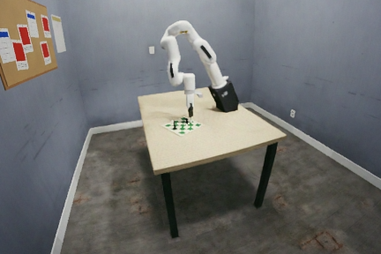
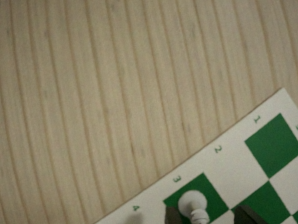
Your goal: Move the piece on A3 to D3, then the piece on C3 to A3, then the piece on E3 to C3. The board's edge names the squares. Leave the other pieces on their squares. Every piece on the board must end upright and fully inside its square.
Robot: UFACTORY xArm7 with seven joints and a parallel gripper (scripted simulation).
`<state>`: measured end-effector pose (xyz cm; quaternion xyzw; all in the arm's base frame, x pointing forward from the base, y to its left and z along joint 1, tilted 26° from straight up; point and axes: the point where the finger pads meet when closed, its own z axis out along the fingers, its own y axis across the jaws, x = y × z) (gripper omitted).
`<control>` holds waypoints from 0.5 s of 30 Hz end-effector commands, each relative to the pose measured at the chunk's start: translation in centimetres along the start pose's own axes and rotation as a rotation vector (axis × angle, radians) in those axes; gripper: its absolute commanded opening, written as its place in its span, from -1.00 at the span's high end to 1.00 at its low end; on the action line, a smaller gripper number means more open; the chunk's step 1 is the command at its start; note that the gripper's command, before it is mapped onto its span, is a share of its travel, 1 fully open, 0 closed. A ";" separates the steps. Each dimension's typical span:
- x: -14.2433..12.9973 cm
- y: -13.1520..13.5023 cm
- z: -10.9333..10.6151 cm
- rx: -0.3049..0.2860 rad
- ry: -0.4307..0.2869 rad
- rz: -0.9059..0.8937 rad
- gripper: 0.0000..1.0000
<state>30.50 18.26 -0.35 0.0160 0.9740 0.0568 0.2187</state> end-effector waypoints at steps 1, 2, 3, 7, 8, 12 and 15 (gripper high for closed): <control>0.0 0.0 0.0 -0.001 -0.001 0.000 0.23; 0.0 0.0 0.0 -0.001 -0.001 0.000 0.23; 0.0 0.0 0.0 -0.001 -0.001 0.000 0.23; 0.0 0.0 0.0 -0.001 -0.001 0.000 0.23; 0.0 0.0 0.0 -0.001 -0.001 0.000 0.23; 0.0 0.0 0.3 -0.001 -0.001 0.000 0.23; 0.0 0.0 0.8 -0.001 -0.001 0.000 0.23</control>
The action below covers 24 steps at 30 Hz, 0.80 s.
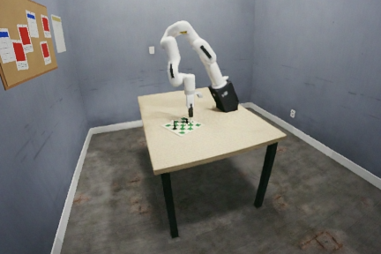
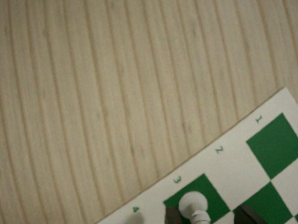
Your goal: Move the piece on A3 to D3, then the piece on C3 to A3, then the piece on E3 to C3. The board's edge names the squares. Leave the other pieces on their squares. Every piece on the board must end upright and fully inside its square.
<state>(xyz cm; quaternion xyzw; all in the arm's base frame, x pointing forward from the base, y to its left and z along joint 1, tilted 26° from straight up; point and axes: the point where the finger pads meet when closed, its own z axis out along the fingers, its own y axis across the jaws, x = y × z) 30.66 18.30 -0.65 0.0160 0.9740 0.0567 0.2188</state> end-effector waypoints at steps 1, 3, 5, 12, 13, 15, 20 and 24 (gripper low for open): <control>0.0 0.0 0.6 -0.001 -0.001 0.000 0.23; 0.0 0.0 1.0 -0.001 -0.001 0.000 0.23; 0.0 0.0 1.3 -0.001 -0.001 0.000 0.23; 0.0 0.0 2.6 -0.001 -0.001 0.000 0.23; 0.0 0.0 2.8 -0.001 -0.001 0.000 0.23; 0.0 0.0 3.1 -0.001 -0.001 0.000 0.23; 0.0 0.0 3.3 -0.001 -0.001 0.000 0.23; 0.0 0.0 3.3 -0.001 -0.001 0.000 0.23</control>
